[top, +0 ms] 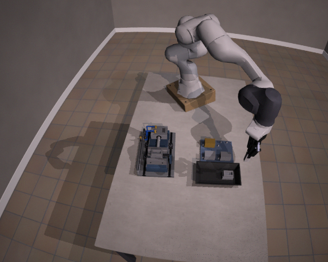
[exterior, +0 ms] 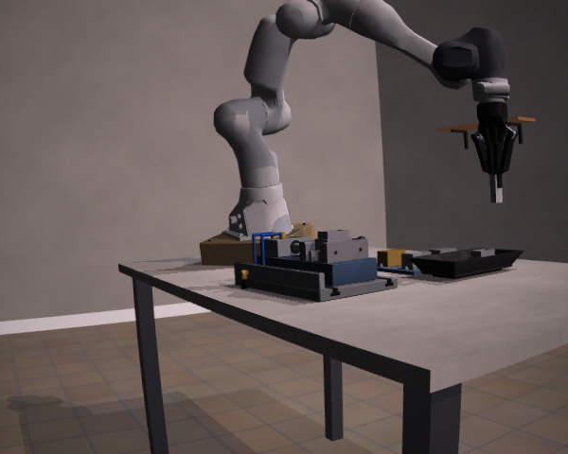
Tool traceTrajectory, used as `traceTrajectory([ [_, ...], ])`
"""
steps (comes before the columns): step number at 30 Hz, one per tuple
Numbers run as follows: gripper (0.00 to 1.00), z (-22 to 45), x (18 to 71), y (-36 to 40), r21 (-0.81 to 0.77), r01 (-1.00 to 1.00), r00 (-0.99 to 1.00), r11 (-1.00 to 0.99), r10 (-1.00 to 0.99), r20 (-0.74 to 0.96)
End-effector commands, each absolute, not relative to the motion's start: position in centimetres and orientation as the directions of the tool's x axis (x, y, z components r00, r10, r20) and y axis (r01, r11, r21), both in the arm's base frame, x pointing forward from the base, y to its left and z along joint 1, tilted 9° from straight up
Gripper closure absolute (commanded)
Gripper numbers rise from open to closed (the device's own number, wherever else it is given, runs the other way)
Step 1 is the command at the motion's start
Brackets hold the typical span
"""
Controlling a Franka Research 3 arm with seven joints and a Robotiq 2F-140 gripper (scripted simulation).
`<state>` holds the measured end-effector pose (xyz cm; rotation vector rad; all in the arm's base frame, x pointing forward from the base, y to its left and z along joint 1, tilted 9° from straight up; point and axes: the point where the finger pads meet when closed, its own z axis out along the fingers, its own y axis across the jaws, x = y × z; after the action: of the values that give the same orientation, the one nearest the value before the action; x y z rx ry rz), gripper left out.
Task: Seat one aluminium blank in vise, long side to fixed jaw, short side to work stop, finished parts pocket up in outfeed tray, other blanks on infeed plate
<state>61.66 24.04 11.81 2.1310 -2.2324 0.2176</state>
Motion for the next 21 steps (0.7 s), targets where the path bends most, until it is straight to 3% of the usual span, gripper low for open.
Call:
traceTrajectory([
  [1, 1.0, 11.4, 62.1, 23.9, -0.078, -0.996, -0.051, 0.041, -0.99, 0.129],
  [21, 1.0, 8.7, 62.3, 23.5, -0.078, -0.996, -0.051, 0.041, -0.99, 0.129],
])
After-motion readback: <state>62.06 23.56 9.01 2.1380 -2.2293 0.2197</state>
